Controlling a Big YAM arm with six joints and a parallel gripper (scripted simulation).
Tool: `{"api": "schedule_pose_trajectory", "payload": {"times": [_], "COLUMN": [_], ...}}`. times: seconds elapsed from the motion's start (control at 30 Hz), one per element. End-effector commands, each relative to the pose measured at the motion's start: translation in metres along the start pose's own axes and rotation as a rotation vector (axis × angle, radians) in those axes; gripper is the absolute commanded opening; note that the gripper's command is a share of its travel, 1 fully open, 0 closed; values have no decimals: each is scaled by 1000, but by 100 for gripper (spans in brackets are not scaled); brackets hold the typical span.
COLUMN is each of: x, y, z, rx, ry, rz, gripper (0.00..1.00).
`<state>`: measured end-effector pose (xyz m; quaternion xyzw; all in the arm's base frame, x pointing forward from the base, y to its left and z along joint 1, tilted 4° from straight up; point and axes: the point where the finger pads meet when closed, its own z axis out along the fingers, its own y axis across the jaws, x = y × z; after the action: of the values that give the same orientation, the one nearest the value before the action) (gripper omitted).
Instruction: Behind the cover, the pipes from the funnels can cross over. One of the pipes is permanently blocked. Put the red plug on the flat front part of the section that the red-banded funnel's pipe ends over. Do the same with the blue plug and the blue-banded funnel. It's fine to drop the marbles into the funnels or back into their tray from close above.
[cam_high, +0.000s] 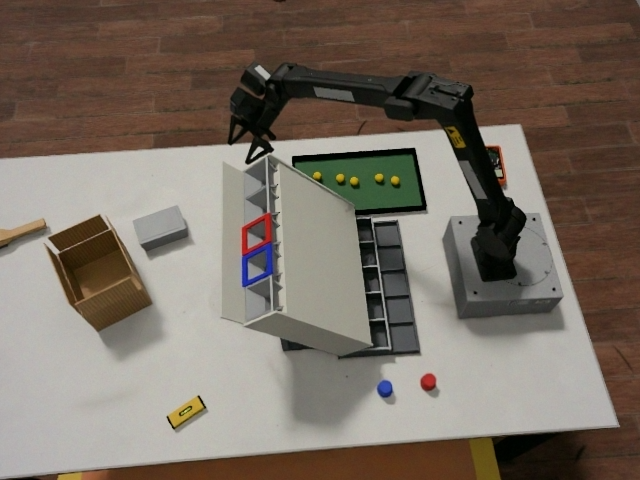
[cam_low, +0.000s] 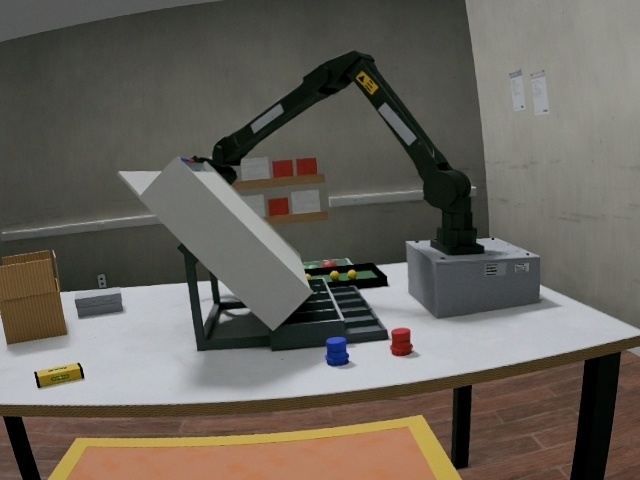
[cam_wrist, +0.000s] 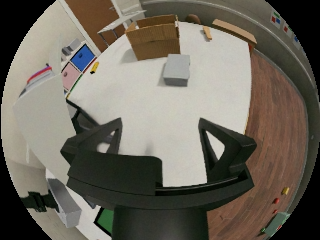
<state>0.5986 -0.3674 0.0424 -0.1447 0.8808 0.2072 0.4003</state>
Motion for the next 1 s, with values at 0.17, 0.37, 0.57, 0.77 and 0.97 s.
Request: {"api": "schedule_pose_trajectory", "payload": {"times": [0.17, 0.37, 0.57, 0.77, 0.97], "x": [-7, -7, -12, -44, -75], "y": [-1, -1, 0, 8, 16], "z": [-4, -4, -8, -31, -54], "rx": [8, 8, 8, 8, 8], "ry": [-7, -7, -7, -7, -7], "rz": [-14, -14, -14, -14, -14], "gripper": [100, 100, 100, 100, 100]}}
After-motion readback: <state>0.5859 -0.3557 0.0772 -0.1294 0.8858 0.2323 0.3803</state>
